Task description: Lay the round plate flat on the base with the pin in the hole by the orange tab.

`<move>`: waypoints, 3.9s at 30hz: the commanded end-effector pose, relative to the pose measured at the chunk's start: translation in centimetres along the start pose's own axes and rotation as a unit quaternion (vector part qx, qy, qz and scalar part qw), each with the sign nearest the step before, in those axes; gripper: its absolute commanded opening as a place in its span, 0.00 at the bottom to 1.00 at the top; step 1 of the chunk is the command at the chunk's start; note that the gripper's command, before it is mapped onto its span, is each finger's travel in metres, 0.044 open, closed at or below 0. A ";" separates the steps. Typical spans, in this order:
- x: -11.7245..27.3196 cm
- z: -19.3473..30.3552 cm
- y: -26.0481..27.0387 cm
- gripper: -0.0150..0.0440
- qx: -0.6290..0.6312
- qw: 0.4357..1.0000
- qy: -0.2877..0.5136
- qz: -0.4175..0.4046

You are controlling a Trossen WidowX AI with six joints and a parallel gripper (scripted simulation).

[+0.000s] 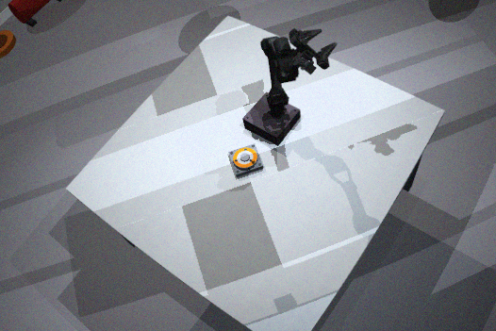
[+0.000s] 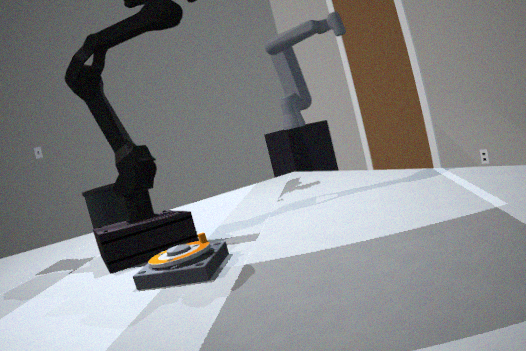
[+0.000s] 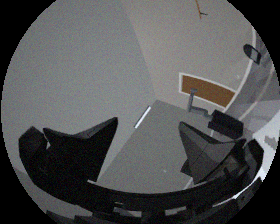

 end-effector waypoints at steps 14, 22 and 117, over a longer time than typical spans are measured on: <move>12.7 -16.5 -9.7 0.31 0.175 0.886 -0.354 0.244; 24.4 -19.5 -14.7 0.25 0.195 0.748 -0.442 0.456; 52.4 -1.6 -21.6 0.25 -0.166 0.412 -0.054 0.895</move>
Point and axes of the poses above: the point midway between the two fingers, 35 mm back from their tips, its own x axis back along the fingers, its own y axis across the jaws, z = x × y, the point moved 3 cm from there along x, back along the fingers, and after that the axes turned 15 degrees about x, right-handed, at the moved point
